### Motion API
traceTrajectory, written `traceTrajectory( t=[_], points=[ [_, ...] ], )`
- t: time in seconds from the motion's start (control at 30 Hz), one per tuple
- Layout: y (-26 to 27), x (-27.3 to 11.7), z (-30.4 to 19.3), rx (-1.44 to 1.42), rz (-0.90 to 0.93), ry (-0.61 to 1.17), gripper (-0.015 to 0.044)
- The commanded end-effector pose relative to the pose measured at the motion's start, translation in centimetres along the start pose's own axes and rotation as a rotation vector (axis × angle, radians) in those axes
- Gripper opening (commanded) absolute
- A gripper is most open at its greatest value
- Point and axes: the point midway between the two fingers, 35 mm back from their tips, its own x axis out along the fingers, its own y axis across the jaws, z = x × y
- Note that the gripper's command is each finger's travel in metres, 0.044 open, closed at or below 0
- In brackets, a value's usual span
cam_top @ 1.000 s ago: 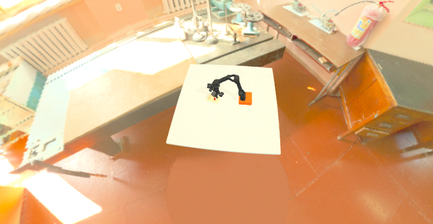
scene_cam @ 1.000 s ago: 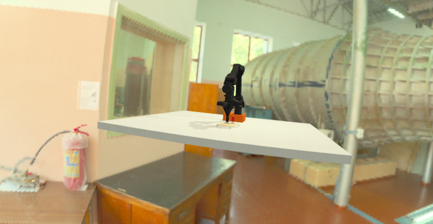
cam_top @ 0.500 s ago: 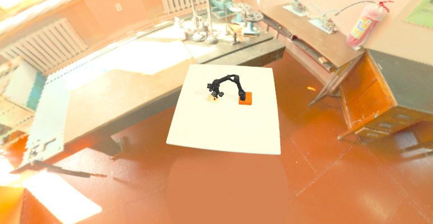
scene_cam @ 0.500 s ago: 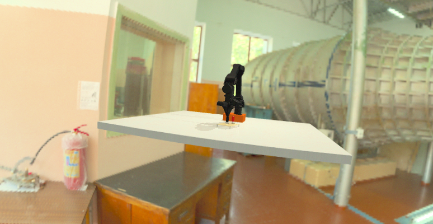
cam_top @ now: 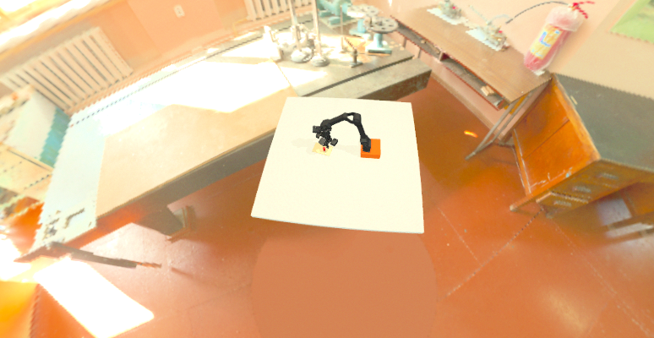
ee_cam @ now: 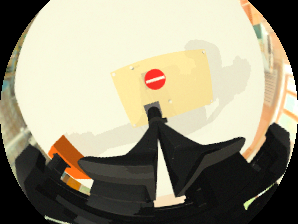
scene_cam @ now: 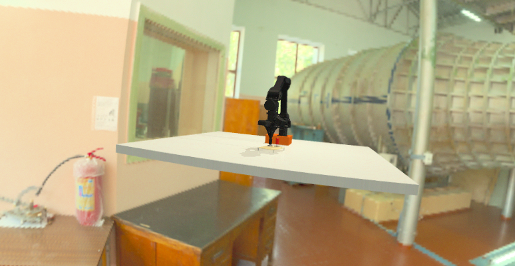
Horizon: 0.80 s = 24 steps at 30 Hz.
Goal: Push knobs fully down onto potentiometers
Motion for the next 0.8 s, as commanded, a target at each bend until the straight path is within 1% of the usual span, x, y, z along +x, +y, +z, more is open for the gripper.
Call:
traceTrajectory(
  t=[0.0,0.37,0.4,0.63,0.77],
  points=[
    [-0.1,-0.5,0.1,0.003,0.001,-0.004,0.0000],
    [-0.1,-1.9,0.1,0.003,0.001,-0.004,0.0000],
    [0.0,-1.3,0.0,0.000,0.005,0.002,0.0026],
    [0.0,-1.3,0.0,0.000,0.005,0.002,0.0210],
    [0.0,-2.0,1.5,-0.010,-0.046,-0.019,0.0105]
  ],
)
